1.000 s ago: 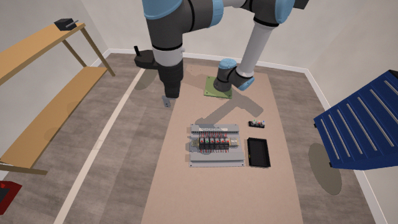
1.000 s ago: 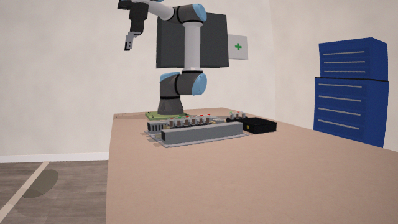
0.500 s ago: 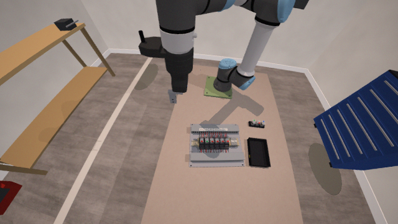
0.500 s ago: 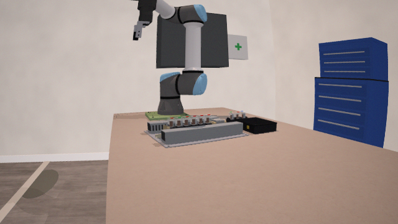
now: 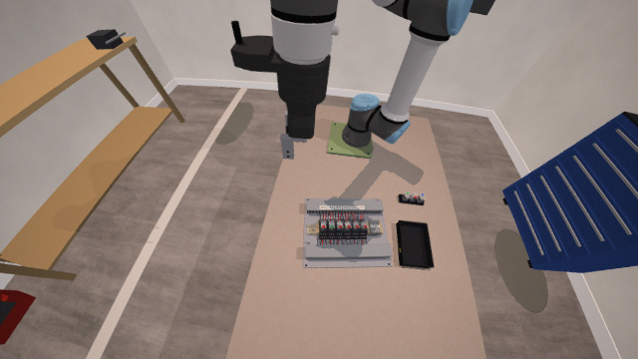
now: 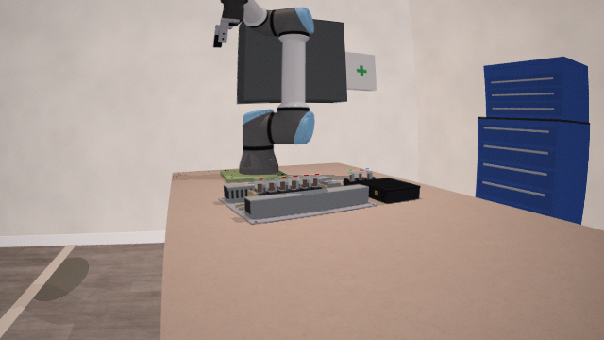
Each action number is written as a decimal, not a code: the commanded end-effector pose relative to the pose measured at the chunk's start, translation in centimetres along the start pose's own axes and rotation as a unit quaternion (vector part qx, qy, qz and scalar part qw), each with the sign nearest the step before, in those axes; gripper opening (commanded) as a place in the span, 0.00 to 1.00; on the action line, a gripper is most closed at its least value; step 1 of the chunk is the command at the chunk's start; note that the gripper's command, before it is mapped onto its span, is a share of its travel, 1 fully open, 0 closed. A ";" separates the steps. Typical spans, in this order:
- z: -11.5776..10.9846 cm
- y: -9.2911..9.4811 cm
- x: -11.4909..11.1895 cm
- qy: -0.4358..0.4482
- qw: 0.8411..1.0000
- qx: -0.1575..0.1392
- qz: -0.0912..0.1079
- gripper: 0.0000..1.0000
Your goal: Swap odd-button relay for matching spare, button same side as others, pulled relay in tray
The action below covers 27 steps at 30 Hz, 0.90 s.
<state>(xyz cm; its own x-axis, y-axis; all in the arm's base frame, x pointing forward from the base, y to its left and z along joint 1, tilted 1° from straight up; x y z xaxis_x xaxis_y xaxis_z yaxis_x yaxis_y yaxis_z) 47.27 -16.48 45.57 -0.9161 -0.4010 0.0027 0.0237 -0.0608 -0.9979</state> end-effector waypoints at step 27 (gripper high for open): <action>-4.1 -7.0 -2.6 0.000 1.000 0.000 -0.001 1.00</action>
<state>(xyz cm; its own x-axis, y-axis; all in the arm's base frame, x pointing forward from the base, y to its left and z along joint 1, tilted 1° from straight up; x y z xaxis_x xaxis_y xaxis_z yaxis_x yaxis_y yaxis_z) 47.78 -11.33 52.07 -0.9160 -0.4012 0.0035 0.0230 -0.0613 -0.9979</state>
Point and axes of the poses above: the point where the finger pads meet when closed, its own y axis out along the fingers, its own x axis across the jaws, z = x × y, the point moved 4 cm from there along -y, back along the fingers, and after that the axes turned 13 degrees about -y, right-handed, at the moved point
